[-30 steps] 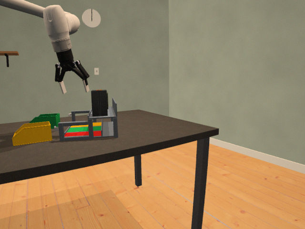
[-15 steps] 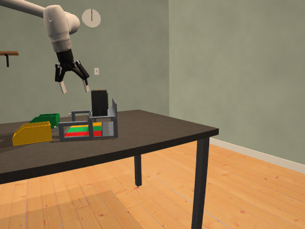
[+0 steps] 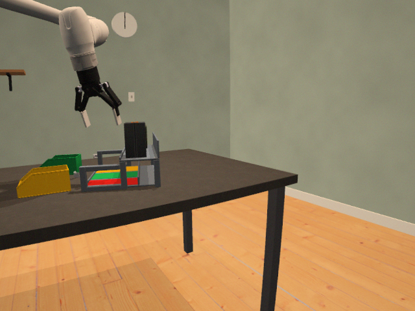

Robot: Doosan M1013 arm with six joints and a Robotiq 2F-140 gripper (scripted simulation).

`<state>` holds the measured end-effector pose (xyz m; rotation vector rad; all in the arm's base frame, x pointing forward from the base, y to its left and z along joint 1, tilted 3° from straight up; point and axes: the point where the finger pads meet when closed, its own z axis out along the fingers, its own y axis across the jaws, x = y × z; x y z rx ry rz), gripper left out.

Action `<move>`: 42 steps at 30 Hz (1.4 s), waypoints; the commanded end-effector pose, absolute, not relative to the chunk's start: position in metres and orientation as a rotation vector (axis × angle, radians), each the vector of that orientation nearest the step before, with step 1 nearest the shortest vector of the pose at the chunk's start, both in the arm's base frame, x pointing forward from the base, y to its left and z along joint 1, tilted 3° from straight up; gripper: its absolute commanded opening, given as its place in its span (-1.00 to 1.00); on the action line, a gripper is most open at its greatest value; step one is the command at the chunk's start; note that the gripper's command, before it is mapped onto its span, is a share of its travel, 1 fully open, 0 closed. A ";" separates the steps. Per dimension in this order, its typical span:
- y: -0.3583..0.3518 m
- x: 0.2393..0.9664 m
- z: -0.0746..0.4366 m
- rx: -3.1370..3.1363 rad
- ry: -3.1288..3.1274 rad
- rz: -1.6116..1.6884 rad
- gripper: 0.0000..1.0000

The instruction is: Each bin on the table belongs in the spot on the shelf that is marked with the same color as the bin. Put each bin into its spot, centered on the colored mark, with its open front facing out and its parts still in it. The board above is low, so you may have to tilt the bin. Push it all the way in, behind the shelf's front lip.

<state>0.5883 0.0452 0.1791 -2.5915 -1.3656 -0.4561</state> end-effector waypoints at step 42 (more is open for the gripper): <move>0.114 0.550 0.173 -2.235 -1.976 -0.378 1.00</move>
